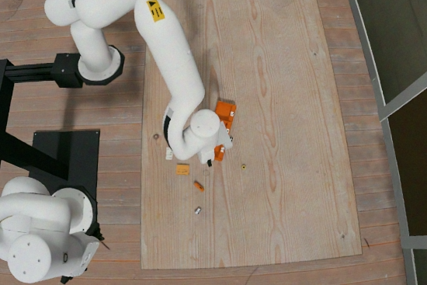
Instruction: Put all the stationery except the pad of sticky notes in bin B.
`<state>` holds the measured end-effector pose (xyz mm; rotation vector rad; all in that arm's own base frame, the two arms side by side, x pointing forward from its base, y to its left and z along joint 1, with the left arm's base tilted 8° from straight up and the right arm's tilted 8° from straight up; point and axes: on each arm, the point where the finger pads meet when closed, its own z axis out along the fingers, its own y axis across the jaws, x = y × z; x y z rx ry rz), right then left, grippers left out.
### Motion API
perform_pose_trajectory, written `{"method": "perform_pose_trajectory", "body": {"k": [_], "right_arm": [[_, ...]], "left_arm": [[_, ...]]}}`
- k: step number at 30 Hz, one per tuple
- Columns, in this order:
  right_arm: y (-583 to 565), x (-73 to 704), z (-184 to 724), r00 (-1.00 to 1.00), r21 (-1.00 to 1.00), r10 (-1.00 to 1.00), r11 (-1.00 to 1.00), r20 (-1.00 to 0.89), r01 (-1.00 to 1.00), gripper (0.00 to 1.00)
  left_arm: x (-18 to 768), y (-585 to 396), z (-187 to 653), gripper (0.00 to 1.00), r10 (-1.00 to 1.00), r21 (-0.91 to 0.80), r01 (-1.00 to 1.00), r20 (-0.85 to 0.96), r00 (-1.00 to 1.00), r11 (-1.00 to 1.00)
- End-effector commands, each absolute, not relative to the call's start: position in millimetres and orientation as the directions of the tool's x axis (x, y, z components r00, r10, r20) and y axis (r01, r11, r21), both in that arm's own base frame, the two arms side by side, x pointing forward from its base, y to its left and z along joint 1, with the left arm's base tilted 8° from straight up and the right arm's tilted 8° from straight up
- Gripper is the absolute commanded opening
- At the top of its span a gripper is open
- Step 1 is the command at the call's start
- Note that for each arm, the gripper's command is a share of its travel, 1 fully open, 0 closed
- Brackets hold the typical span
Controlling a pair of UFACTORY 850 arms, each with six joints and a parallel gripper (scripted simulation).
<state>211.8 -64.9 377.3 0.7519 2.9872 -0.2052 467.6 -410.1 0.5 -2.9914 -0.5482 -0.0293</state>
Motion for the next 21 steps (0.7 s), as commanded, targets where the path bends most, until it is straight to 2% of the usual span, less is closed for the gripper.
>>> {"method": "perform_pose_trajectory", "body": {"k": [1, 3, 4, 11, 21], "right_arm": [[-64.9, 212.3, 378.0, -0.880, -0.115, 0.467, 0.873, -0.086, 0.475, 1.00], [-64.9, 212.3, 378.0, -0.880, -0.115, 0.467, 0.873, -0.086, 0.475, 1.00], [-64.9, 212.3, 378.0, -0.880, -0.115, 0.467, 0.873, -0.086, 0.475, 1.00], [-64.9, 212.3, 378.0, -0.880, -0.115, 0.467, 0.873, -0.086, 0.475, 1.00], [-64.9, 212.3, 378.0, -0.880, -0.115, 0.467, 0.873, -0.086, 0.475, 1.00]], "left_arm": [[466.3, -444.8, -21.4, 0.30, 0.492, -0.093, 0.496, 0.066, 0.868, -0.863], [466.3, -444.8, -21.4, 0.30, 0.492, -0.093, 0.496, 0.066, 0.868, -0.863], [465.5, -451.7, -26.1, 0.30, 0.568, -0.086, 0.573, 0.076, 0.820, -0.815], [459.2, -500.0, -58.2, 0.30, 0.706, -0.081, 0.715, 0.114, 0.699, -0.695], [452.0, -555.1, -95.0, 0.30, 0.710, -0.081, 0.720, 0.117, 0.694, -0.690]]}}
